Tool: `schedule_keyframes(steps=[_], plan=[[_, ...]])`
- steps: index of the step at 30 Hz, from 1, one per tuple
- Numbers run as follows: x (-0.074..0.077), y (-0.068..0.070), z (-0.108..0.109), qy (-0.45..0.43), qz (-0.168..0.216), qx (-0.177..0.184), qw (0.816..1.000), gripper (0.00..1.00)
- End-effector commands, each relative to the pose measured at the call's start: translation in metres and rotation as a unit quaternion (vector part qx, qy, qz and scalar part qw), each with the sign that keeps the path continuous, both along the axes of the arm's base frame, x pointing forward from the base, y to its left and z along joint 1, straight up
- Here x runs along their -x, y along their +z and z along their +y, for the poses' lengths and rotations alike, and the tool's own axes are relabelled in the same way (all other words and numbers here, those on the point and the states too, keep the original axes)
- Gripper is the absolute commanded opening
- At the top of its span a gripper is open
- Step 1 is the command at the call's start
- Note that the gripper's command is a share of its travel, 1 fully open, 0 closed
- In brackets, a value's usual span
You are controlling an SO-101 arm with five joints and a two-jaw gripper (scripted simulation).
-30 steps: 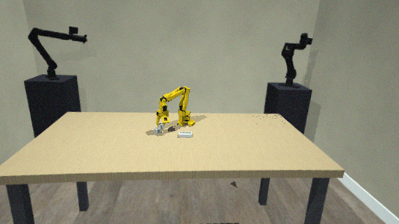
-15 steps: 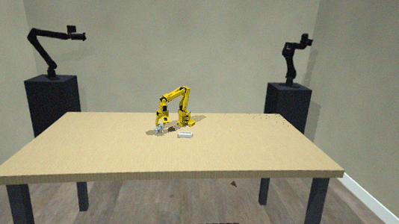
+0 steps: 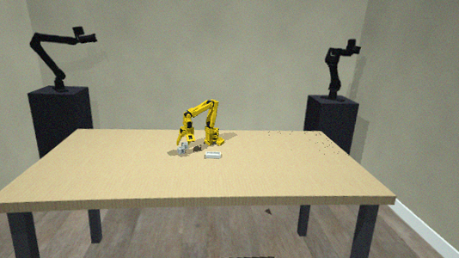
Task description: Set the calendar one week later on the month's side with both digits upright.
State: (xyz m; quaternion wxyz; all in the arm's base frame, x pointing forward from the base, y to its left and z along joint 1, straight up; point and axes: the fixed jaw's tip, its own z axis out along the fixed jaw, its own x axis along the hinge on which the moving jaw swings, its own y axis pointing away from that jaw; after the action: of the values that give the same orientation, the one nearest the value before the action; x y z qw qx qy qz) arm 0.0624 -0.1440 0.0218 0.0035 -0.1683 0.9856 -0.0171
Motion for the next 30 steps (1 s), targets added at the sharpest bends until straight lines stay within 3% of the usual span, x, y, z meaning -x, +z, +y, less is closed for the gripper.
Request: schedule_keyframes(steps=[1,9,30], plan=[[0.0,0.001,-0.002,0.0,-0.003,0.006,1.0,0.36],[0.0,0.006,-0.003,0.0,-0.003,0.006,1.0,0.36],[0.001,0.06,0.0,0.0,-0.003,0.006,1.0,0.36]])
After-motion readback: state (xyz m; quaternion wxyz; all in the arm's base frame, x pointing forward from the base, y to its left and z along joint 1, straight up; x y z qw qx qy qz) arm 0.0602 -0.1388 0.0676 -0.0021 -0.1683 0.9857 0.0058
